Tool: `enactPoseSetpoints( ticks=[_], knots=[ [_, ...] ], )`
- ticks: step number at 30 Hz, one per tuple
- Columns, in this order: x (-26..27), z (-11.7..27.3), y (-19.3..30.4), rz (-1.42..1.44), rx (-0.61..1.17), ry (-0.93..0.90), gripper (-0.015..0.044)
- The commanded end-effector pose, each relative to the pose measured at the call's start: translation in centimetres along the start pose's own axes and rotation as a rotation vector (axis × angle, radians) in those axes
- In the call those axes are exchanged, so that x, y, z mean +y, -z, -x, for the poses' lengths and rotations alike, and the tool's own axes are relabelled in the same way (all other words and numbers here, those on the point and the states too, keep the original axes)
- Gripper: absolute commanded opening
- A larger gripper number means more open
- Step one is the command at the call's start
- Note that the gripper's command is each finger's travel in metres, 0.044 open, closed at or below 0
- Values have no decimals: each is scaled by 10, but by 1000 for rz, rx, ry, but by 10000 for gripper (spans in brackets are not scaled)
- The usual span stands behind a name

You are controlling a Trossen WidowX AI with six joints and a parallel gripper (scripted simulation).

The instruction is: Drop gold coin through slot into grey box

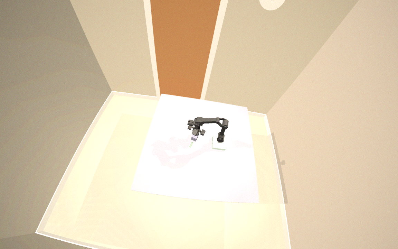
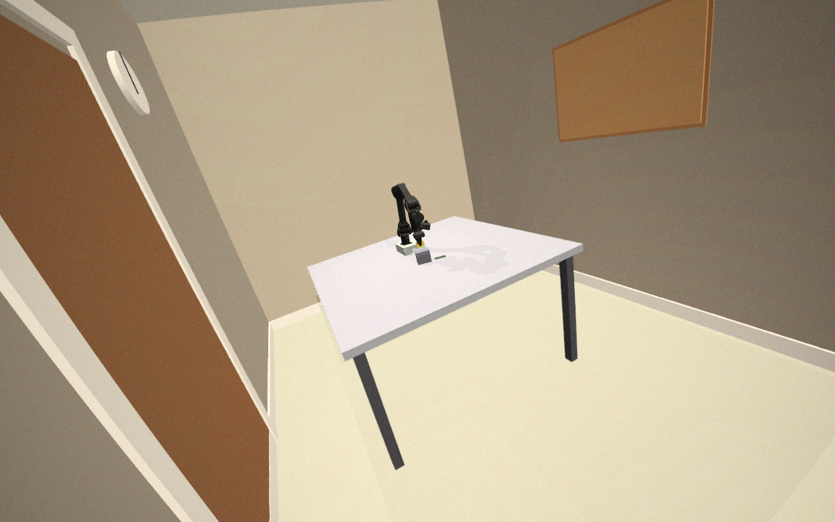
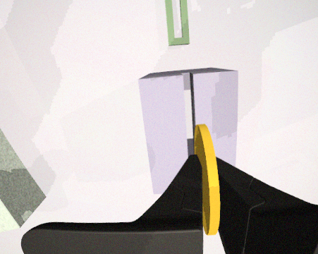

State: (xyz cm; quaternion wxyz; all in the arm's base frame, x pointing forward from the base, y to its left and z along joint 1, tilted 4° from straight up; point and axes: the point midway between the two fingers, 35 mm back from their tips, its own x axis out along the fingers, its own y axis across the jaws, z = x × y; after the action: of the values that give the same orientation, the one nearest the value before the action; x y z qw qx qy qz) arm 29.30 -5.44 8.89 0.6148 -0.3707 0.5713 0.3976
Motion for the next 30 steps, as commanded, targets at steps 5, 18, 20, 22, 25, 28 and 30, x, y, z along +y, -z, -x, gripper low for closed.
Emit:
enactPoseSetpoints(
  ticks=[5,18,20,22,25,28,30],
  knots=[
    [2,-4,0,-1,0,-1,0],
    [2,-9,0,-3,0,-1,0],
    [2,-10,0,-3,0,-1,0],
    [2,-11,0,-3,0,-1,0],
    [2,-12,0,-3,0,-1,0],
    [2,-14,0,-4,0,-1,0],
    [3,-14,0,-4,0,-1,0]
  ],
)
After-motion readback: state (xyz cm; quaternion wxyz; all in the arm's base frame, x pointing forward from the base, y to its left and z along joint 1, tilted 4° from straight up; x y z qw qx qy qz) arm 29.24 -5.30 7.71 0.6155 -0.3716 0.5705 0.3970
